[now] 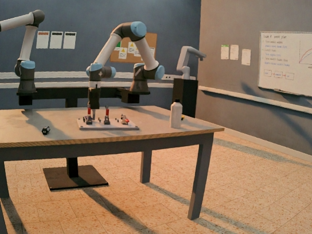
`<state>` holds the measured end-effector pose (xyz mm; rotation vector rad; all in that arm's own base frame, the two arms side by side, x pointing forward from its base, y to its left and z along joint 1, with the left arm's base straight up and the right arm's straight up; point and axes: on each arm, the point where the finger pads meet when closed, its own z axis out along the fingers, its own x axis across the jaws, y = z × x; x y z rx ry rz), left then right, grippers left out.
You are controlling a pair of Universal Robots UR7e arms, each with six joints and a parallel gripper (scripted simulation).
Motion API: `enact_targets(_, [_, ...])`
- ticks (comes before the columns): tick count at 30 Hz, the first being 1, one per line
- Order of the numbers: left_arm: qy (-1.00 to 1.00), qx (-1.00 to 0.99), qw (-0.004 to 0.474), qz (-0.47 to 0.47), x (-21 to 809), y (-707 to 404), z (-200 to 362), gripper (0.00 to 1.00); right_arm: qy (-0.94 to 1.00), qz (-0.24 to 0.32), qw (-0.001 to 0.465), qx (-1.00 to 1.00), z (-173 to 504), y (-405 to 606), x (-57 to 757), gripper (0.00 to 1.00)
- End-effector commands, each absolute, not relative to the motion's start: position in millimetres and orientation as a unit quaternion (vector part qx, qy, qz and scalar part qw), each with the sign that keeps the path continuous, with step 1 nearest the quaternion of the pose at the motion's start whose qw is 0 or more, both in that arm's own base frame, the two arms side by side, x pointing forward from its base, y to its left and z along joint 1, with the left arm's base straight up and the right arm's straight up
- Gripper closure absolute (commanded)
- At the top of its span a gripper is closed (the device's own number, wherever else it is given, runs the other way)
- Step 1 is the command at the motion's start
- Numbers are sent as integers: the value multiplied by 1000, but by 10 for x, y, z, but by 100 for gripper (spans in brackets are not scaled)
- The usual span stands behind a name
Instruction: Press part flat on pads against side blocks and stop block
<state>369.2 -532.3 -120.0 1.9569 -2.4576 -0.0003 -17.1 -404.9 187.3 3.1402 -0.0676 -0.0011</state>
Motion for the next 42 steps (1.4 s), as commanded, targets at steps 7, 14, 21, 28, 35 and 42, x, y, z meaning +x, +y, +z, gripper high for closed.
enact_targets(7, [-783, 622, 1, 0, 3671, -5388, -1200, 100, -22, 0, 0, 1000, 1870, -4036, -178, 0])
enact_targets(14, [-783, 622, 1, 1, 3674, -5385, -1195, 100, -22, 0, 0, 1000, 1870, -4036, -178, 0])
enact_targets(21, [-783, 622, 1, 0, 3674, -5377, -1199, 100, -22, 0, 0, 1000, 1870, -4036, -178, 0])
enact_targets(28, [-783, 622, 1, 1, 3672, -5396, -1196, 100, -22, 0, 0, 1000, 1870, -4036, -178, 0])
enact_targets(35, [-783, 622, 1, 0, 3662, -5424, -1200, 100, -22, 0, 0, 1000, 1870, -4036, -178, 0])
enact_targets(42, [-783, 622, 1, 1, 3664, -5429, -1194, 100, -22, 0, 0, 1000, 1870, -4036, -178, 0])
